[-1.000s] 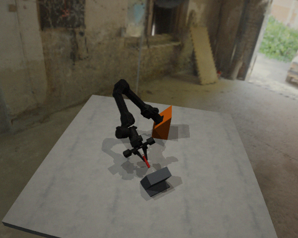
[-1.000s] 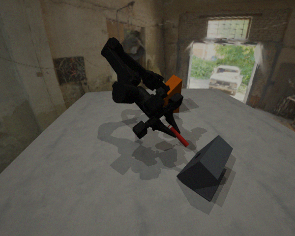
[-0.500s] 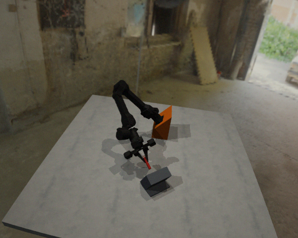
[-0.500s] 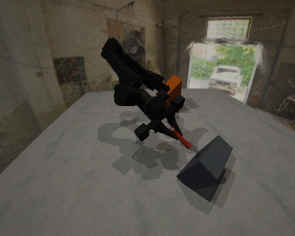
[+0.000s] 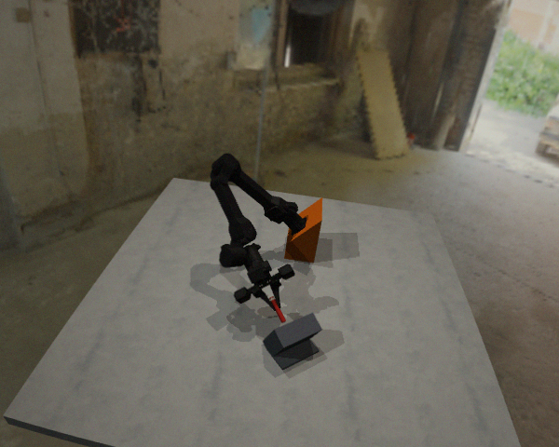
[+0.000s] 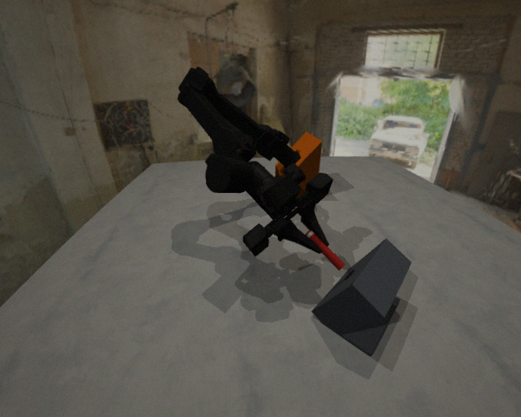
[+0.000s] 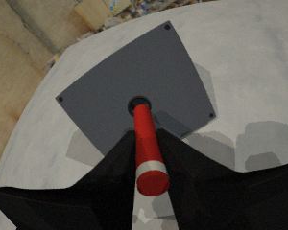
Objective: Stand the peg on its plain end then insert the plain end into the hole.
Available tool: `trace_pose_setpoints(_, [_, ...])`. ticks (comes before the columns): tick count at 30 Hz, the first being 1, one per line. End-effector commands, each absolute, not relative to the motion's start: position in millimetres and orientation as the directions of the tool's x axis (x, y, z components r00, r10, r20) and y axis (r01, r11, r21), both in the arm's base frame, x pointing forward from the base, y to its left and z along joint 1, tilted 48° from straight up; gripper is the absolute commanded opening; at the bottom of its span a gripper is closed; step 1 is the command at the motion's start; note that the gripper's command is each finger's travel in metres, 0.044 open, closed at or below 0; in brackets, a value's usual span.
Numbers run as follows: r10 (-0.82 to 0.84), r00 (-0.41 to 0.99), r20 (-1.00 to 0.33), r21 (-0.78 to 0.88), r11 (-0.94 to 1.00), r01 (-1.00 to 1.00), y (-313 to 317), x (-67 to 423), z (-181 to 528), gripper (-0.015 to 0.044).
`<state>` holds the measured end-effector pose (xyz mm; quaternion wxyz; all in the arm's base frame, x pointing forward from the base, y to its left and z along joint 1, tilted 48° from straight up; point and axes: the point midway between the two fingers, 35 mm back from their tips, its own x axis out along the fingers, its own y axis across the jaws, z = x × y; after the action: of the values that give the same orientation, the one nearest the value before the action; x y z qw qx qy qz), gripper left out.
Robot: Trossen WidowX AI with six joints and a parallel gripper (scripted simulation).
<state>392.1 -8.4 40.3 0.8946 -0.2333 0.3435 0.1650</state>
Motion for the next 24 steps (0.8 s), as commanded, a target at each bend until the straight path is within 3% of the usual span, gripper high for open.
trace_pose_setpoints(1, [0.137, 0.706, -0.694, -0.299, 0.838, -0.456, -7.5, 395.7, 34.6, 0.0])
trace_pose_setpoints(24, [0.138, 0.71, -0.691, -0.303, 0.836, -0.457, -7.1, 396.1, 35.1, 0.0])
